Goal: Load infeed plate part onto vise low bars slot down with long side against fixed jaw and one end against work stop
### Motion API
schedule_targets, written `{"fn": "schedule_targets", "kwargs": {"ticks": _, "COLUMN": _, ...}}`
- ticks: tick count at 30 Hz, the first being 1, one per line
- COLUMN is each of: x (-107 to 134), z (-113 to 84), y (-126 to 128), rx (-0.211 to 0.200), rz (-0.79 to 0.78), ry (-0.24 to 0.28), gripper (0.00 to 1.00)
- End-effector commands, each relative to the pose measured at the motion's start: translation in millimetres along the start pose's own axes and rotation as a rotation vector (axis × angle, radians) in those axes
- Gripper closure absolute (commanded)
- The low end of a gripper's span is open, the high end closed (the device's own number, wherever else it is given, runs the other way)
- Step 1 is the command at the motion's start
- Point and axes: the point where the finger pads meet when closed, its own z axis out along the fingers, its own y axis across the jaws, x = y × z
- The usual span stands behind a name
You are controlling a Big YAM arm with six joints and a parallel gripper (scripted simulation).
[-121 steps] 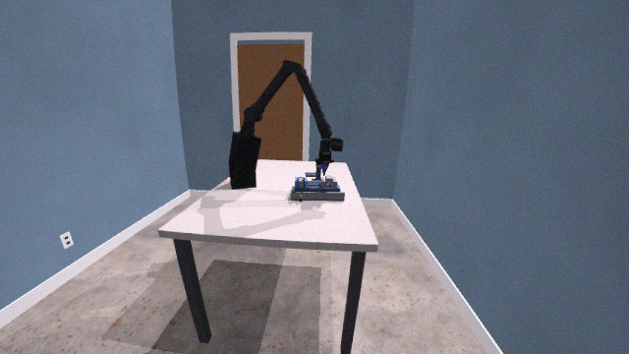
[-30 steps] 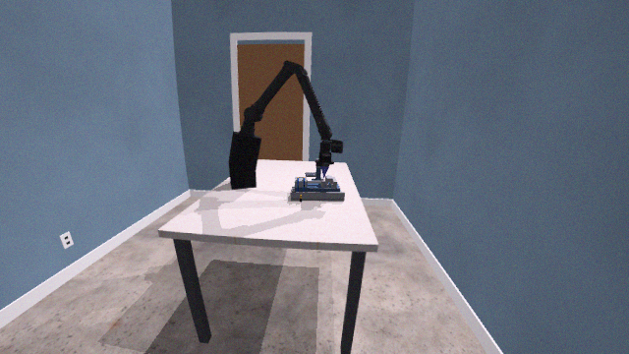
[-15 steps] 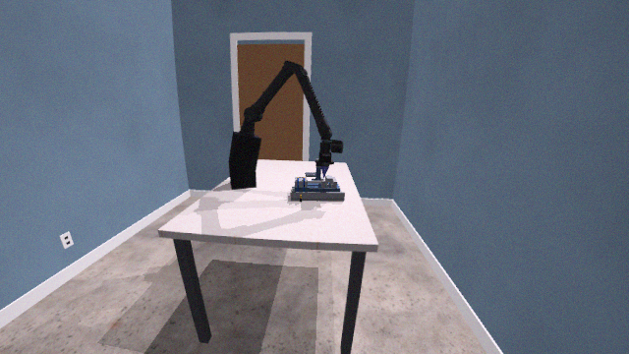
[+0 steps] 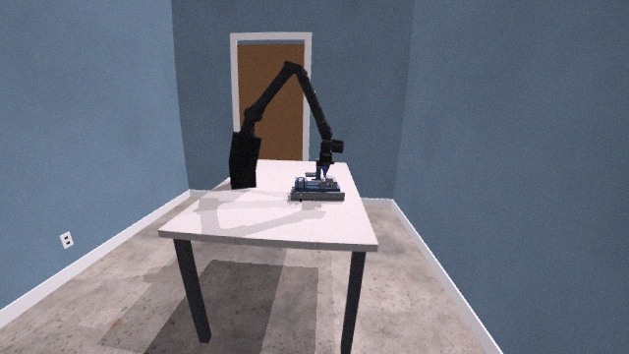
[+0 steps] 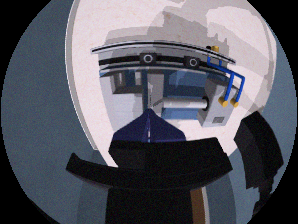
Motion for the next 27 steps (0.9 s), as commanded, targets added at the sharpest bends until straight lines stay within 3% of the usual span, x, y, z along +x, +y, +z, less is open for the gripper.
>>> {"fn": "schedule_targets", "kwargs": {"ticks": 1, "x": 3.9, "z": 6.9, "y": 5.3, "rx": 0.010, "rz": 0.006, "ry": 0.003, "gripper": 1.00}}
{"fn": "schedule_targets", "kwargs": {"ticks": 27, "x": 3.5, "z": 5.3, "y": 18.3, "rx": 0.000, "rz": 0.002, "ry": 0.000, "gripper": 1.00}}
